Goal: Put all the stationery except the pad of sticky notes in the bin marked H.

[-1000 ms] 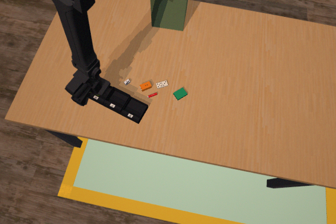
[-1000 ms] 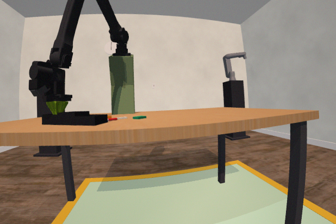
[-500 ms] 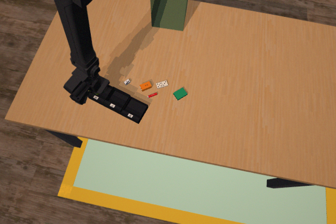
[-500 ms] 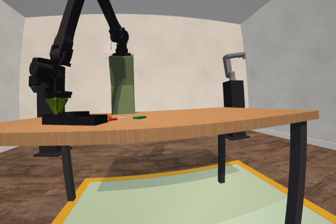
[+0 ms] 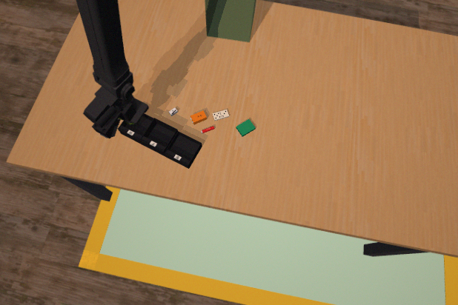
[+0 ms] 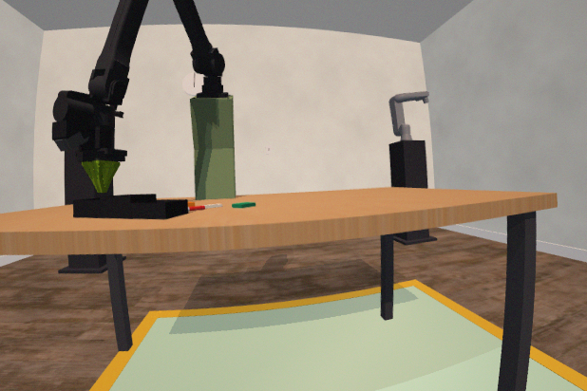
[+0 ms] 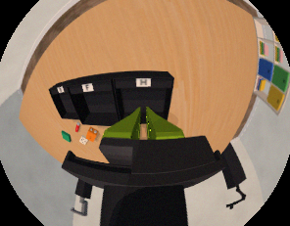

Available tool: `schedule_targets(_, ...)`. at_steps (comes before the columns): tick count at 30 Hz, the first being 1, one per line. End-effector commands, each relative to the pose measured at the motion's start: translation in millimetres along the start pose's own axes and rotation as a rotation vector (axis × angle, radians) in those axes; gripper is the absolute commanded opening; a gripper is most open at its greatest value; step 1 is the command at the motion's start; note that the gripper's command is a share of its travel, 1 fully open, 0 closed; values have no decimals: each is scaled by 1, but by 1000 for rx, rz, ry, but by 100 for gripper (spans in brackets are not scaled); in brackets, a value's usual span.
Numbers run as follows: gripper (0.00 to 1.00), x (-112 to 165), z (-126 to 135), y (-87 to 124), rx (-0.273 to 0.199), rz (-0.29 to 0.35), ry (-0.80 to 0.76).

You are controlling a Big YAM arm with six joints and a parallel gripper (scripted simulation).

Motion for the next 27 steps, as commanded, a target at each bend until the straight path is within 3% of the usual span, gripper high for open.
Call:
schedule_targets(1, 8, -12, -5, 24, 0, -31, 6)
schedule_targets(8, 8, -11, 0, 37, -3, -34, 16)
schedule_targets(9, 8, 1, -3, 22, -1, -3, 10)
schedule_targets(12, 8, 2, -3, 21, -1, -2, 10)
schedule_targets(15, 8, -9, 24, 35, -7, -49, 13)
schedule_targets(27, 8, 5, 72, 35, -11, -47, 11)
Point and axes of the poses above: the point where the finger pads meet when closed, its own y axis back along the fingers, its own z axis across the jaws, x = y × z, the point moved 9 cm from there along y, back along the fingers, and after that the axes turned 12 degrees about -y, right-handed, at the moved point
